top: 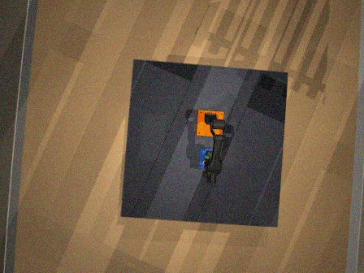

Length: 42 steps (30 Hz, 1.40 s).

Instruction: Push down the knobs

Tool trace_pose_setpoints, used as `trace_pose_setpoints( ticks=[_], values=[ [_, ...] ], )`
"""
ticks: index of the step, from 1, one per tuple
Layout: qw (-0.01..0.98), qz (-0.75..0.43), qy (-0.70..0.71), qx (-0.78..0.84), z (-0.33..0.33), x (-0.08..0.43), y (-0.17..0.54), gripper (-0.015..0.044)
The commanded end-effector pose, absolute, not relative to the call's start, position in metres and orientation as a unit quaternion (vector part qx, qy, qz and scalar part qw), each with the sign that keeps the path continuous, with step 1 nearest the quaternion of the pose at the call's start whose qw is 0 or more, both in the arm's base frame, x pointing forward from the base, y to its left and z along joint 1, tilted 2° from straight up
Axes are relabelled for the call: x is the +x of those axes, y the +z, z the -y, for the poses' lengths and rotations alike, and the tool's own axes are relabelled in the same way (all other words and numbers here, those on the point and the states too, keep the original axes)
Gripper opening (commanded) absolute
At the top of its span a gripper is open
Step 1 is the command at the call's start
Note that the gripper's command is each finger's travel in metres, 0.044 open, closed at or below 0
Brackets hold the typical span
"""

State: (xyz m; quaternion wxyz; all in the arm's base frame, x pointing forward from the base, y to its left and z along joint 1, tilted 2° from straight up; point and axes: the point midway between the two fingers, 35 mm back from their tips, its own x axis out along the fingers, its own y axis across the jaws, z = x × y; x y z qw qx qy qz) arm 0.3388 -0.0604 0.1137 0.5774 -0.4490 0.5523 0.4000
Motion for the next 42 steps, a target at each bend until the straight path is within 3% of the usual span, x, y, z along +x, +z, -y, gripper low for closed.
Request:
trace_pose_setpoints(
  ticks=[1,33,42],
  values=[
    [0.536,-0.522,0.447,-0.491,0.061,0.34,0.113,0.0],
    [0.198,-0.215,0.667,-0.685,0.065,0.346,0.123,0.0],
    [0.19,-0.208,0.67,-0.687,0.065,0.346,0.122,0.0]
  ],
)
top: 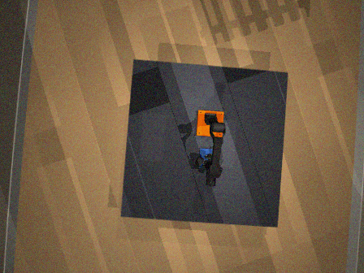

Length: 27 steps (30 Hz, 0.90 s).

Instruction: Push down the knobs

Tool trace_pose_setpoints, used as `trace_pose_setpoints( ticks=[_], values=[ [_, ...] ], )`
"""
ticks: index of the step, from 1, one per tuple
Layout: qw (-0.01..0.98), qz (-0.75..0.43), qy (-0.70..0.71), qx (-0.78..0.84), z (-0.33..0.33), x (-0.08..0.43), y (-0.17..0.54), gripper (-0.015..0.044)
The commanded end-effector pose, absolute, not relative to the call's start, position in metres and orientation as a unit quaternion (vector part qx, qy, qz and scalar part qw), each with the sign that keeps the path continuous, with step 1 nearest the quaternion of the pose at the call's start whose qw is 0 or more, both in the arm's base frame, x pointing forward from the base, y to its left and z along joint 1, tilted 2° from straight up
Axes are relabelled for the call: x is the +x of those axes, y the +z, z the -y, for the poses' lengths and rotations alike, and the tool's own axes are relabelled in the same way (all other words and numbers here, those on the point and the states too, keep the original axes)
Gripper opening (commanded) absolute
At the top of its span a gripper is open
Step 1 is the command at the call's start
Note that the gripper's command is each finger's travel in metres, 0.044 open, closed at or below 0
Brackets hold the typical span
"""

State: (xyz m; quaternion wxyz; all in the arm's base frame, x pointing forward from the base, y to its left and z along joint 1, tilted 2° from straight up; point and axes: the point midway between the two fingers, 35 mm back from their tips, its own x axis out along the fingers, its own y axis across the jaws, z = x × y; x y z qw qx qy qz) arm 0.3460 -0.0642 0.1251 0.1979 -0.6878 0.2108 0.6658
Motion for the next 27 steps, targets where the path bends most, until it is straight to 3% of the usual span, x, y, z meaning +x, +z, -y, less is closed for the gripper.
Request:
trace_pose_setpoints(
  ticks=[1,27],
  values=[
    [0.19,-0.208,0.67,-0.687,0.065,0.346,0.117,0.0],
    [0.19,-0.208,0.67,-0.687,0.066,0.347,0.088,0.0]
  ],
)
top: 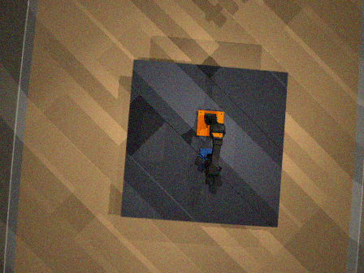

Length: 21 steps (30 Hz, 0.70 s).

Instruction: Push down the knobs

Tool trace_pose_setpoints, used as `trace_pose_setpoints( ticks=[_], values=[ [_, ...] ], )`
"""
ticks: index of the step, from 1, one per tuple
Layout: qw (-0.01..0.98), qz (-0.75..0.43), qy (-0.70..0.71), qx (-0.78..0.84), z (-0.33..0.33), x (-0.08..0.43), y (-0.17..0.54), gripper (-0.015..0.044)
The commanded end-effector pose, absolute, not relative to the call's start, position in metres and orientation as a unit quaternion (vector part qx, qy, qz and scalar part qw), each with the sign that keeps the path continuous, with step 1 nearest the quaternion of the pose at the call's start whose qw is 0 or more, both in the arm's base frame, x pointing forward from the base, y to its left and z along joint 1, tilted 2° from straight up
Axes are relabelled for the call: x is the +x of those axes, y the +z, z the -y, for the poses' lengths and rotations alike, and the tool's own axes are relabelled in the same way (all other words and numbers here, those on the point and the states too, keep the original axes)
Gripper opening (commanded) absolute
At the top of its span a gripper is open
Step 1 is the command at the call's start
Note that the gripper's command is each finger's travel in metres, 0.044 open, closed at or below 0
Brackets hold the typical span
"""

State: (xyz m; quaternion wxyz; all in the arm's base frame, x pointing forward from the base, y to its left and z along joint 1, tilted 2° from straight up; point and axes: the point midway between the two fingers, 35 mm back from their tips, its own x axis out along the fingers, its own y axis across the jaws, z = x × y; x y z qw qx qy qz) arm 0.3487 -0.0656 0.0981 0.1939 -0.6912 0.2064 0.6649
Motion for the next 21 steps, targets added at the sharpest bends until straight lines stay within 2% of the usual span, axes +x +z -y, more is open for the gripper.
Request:
trace_pose_setpoints(
  ticks=[1,21],
  values=[
    [0.19,-0.208,0.67,-0.687,0.0663,0.3466,0.0865,0.0],
    [0.19,-0.208,0.67,-0.687,0.0663,0.3465,0.0837,0.0]
  ],
)
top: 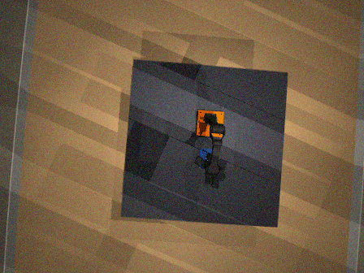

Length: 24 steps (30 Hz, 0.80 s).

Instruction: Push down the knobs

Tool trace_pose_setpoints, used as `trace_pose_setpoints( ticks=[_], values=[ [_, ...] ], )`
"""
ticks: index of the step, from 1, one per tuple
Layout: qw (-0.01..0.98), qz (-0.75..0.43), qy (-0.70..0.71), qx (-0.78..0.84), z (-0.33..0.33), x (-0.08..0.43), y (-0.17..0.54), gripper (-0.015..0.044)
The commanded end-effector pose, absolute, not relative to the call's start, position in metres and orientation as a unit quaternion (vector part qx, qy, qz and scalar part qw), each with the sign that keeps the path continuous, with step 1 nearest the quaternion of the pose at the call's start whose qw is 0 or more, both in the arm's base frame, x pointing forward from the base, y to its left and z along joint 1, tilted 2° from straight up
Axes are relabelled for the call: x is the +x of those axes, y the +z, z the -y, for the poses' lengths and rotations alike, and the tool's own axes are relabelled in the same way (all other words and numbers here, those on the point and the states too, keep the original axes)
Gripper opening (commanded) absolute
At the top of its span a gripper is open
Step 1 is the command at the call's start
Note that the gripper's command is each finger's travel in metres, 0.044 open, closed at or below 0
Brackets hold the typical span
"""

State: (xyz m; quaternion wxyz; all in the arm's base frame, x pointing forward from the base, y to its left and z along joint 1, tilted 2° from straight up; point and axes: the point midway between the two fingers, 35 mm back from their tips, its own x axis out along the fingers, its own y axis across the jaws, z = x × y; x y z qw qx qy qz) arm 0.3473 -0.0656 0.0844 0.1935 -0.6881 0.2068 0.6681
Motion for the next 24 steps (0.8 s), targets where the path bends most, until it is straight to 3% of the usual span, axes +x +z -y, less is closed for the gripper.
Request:
trace_pose_setpoints(
  ticks=[1,24],
  values=[
    [0.19,-0.208,0.67,-0.687,0.0663,0.3465,0.0835,0.0],
    [0.19,-0.208,0.67,-0.687,0.0665,0.3466,0.0774,0.0]
  ],
)
